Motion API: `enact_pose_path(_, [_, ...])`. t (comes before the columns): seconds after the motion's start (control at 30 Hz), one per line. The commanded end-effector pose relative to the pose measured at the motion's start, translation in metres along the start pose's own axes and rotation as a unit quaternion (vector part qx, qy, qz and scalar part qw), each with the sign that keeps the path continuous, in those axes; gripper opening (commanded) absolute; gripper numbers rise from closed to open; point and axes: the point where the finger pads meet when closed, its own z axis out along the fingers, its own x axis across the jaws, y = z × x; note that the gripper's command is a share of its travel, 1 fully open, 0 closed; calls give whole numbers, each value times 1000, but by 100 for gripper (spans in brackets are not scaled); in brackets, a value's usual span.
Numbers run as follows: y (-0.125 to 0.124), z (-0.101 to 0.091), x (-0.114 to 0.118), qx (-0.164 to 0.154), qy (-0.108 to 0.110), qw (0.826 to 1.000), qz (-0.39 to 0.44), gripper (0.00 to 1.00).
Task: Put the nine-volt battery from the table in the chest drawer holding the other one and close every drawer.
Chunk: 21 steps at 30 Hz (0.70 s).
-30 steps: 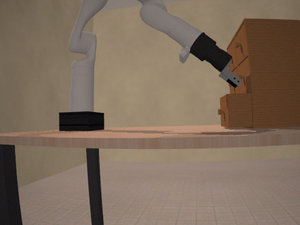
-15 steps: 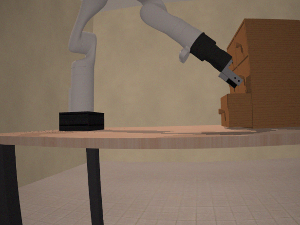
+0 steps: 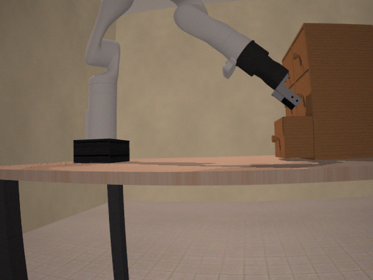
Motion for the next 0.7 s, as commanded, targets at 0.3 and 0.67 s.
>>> enact_pose_path(0.3, [-2,-4,0,-1,0,1000,0,100])
enact_pose_path(0.67, [-13,-20,0,-1,0,1000,0,100])
